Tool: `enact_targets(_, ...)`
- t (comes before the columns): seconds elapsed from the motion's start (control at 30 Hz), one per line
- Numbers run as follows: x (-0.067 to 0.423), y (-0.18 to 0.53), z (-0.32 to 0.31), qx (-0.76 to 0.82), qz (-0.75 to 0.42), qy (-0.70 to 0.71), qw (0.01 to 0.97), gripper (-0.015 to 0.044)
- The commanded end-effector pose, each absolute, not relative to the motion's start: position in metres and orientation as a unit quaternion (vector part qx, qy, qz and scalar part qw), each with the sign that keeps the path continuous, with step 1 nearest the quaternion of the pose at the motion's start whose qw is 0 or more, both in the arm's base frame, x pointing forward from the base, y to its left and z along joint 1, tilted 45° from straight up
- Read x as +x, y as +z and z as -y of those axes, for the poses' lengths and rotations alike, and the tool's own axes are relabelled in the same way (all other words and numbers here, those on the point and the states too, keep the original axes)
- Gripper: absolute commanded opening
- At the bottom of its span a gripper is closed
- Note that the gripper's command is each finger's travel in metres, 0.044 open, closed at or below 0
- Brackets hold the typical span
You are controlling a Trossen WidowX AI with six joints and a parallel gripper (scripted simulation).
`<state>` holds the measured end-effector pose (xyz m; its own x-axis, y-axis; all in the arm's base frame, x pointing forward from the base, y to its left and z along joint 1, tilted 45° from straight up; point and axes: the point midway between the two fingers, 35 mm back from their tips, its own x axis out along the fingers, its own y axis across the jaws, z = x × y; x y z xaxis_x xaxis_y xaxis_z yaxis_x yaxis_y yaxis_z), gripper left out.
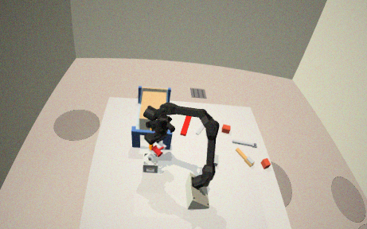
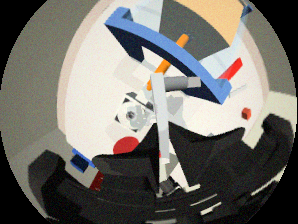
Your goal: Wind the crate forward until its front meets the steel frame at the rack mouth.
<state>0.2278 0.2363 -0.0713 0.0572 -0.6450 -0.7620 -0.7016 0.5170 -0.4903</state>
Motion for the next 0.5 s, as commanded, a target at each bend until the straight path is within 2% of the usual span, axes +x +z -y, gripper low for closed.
enact_targets(0.0, 0.206, -0.084, -0.243, -0.468, -0.686, -0.009, 0.557, 0.0)
enact_targets(0.3, 0.163, -0.109, -0.248, -0.423, -0.678, -0.09, 0.595, 0.0)
enact_targets(0.47, 0.16, -0.11, -0.248, -0.42, -0.676, -0.096, 0.597, 0.0)
